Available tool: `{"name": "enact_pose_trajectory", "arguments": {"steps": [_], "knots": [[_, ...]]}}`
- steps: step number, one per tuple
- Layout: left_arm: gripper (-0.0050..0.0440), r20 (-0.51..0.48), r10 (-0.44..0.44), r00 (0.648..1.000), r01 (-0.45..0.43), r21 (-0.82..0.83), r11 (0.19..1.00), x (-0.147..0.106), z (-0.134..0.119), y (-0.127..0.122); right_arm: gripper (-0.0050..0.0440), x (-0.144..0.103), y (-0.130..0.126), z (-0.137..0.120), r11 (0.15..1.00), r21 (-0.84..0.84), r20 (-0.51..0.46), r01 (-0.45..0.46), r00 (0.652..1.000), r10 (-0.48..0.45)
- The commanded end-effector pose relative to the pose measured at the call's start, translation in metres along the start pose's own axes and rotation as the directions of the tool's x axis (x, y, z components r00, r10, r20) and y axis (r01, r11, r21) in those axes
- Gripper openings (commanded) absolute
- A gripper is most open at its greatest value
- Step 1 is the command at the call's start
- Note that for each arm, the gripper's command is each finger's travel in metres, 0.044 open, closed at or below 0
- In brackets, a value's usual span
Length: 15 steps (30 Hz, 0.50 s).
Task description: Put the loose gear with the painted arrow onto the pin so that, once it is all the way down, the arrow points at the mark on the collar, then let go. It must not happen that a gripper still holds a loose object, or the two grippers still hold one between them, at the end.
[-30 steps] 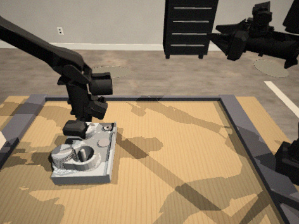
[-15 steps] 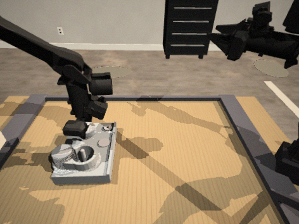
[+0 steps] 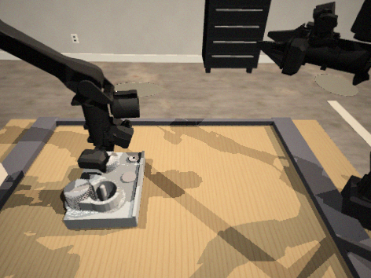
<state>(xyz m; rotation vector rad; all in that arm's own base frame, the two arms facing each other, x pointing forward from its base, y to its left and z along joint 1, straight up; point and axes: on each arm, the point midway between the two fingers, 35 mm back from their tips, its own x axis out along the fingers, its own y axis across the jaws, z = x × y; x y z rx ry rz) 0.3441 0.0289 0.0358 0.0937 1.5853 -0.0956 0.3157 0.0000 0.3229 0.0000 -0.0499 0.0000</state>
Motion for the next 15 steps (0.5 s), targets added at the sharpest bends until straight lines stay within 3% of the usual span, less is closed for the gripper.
{"name": "enact_pose_trajectory", "arguments": {"steps": [1, 15], "knots": [[0.0, 0.058, 0.01, 0.998, -0.01, 0.004, 1.0, -0.0185, 0.0086, 0.0018, 0.04, -0.0011, 0.0, 0.0079, 1.0, 0.0, 0.02, 0.0, 1.0, 0.0], [0.0, 0.065, 0.01, 0.998, -0.012, 0.03, 0.999, -0.0277, 0.0103, -0.0073, 0.04, -0.0011, 0.0, 0.0079, 1.0, 0.0, 0.02, 0.0, 1.0, 0.0]]}}
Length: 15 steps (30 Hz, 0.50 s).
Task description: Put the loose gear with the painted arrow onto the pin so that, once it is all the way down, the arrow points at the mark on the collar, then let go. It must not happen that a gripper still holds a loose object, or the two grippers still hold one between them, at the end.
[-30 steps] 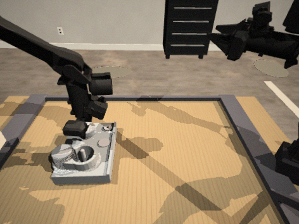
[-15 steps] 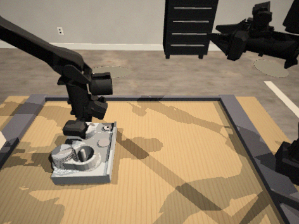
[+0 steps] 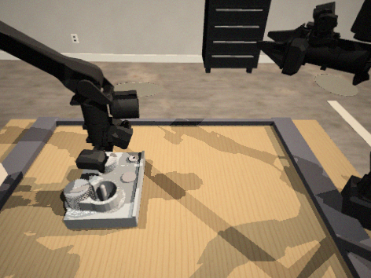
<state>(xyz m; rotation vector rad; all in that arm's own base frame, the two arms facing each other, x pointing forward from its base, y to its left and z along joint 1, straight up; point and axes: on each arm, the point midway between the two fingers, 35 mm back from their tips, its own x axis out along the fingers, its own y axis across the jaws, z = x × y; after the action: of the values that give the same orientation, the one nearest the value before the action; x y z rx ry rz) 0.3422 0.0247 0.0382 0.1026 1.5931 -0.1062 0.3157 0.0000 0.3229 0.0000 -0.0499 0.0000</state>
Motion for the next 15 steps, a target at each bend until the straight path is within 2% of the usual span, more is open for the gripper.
{"name": "enact_pose_trajectory", "arguments": {"steps": [1, 7, 15], "knots": [[0.0, 0.073, 0.012, 0.997, -0.013, 0.018, 1.0, -0.025, 0.011, -0.003, 0.04, -0.001, 0.0, 0.008, 1.0, 0.0, 0.02, 0.0, 1.0, 0.0], [0.0, 0.086, 0.011, 0.996, -0.017, 0.069, 0.997, -0.045, 0.013, -0.021, 0.04, -0.001, 0.0, 0.008, 1.0, 0.0, 0.02, 0.0, 1.0, 0.0], [0.0, 0.094, 0.004, 0.996, -0.022, 0.192, 0.981, -0.085, 0.006, -0.064, 0.04, -0.001, 0.0, 0.008, 1.0, 0.0, 0.02, 0.0, 1.0, 0.0]]}}
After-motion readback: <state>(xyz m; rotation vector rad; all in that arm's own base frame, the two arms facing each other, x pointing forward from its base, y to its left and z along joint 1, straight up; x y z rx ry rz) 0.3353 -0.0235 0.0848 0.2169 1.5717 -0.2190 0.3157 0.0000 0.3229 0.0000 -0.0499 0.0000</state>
